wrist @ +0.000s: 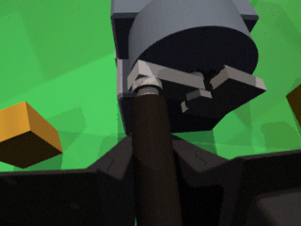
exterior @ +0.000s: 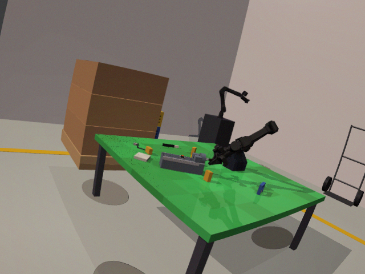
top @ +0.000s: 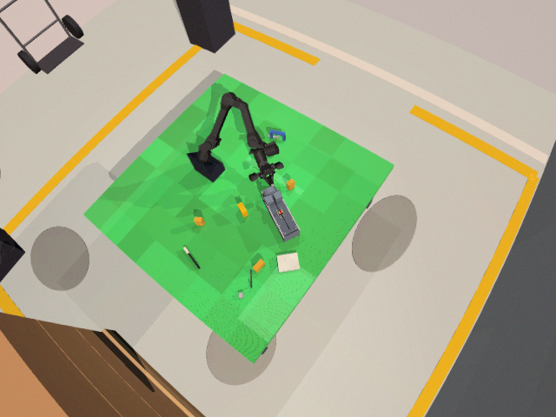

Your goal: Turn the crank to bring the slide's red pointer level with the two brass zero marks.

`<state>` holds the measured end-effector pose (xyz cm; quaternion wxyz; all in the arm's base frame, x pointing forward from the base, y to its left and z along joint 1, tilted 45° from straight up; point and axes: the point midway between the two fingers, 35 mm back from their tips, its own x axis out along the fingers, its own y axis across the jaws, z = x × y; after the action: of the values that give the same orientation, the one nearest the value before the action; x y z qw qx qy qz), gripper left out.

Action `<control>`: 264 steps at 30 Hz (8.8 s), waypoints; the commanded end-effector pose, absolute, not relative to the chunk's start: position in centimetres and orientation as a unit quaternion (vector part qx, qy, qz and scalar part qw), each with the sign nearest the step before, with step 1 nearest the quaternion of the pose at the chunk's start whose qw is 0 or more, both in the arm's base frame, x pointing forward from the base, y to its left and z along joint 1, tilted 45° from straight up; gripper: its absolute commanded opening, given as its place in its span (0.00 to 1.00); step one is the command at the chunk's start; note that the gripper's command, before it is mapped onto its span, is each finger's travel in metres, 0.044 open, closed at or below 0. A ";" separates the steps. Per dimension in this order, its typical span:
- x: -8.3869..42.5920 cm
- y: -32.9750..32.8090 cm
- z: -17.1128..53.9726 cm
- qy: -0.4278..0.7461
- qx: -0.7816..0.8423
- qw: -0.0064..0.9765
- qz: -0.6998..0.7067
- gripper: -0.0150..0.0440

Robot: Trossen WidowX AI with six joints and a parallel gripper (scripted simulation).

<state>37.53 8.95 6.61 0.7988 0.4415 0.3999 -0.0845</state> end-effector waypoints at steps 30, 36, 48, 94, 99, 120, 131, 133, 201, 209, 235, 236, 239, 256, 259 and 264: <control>37.4 4.7 10.8 0.400 0.441 0.799 -0.086 1.00; 37.1 1.0 14.4 0.398 0.441 0.800 -0.089 1.00; 40.4 -1.3 13.3 0.410 0.415 0.812 -0.009 1.00; 46.1 -4.9 3.9 0.351 0.353 0.847 0.188 1.00; 46.1 -5.7 4.7 0.351 0.352 0.847 0.188 1.00; 43.0 -4.0 11.8 0.402 0.392 0.825 0.073 1.00; 39.0 -0.8 14.4 0.409 0.424 0.807 -0.033 1.00; 38.2 -0.4 14.8 0.407 0.430 0.804 -0.052 1.00; 37.5 8.6 7.0 0.400 0.443 0.798 -0.083 0.69; 37.5 8.6 7.0 0.400 0.443 0.798 -0.083 0.33; 37.6 9.2 6.7 0.400 0.443 0.798 -0.083 0.25; 37.6 9.2 6.7 0.400 0.443 0.798 -0.083 0.25; 37.6 9.4 6.6 0.400 0.443 0.798 -0.083 0.25; 37.7 10.0 5.9 0.400 0.443 0.798 -0.083 0.25; 37.7 10.1 5.8 0.400 0.443 0.798 -0.083 0.25; 37.7 10.2 5.5 0.400 0.443 0.798 -0.083 0.25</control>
<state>37.68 9.92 5.95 0.7988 0.4434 0.3977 -0.0845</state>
